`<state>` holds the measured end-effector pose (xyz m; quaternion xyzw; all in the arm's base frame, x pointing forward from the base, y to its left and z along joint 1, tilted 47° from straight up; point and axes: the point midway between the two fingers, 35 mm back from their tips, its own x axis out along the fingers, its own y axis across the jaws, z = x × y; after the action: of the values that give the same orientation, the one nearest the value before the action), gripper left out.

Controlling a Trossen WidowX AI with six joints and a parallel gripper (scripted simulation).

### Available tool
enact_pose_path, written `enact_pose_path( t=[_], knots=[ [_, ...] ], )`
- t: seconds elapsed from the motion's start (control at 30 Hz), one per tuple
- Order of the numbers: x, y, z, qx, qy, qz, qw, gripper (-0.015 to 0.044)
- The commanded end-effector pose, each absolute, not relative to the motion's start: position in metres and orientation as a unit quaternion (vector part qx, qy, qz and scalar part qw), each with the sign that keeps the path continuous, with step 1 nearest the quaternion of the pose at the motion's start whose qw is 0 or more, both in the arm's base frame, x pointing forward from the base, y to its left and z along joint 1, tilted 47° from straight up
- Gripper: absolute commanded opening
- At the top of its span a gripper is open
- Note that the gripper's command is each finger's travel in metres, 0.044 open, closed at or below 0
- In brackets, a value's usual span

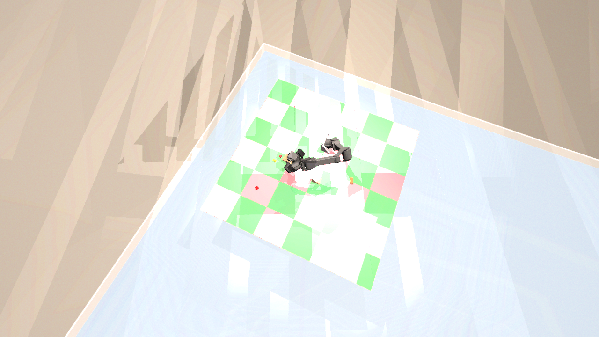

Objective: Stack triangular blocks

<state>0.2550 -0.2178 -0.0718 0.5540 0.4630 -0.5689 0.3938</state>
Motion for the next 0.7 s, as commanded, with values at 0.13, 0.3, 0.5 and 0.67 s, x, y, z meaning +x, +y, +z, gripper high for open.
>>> enact_pose_path(
  t=[0.13, 0.3, 0.5, 0.67],
  knots=[
    [0.2556, -0.2224, -0.0667, 0.552, 0.459, -0.57, 0.399, 0.0],
    [0.2556, -0.2224, -0.0667, 0.552, 0.459, -0.57, 0.399, 0.0],
    [0.255, -0.2199, -0.0702, 0.542, 0.489, -0.546, 0.411, 0.0],
    [0.2537, -0.2203, -0.0722, 0.516, 0.541, -0.496, 0.442, 0.0]
  ],
)
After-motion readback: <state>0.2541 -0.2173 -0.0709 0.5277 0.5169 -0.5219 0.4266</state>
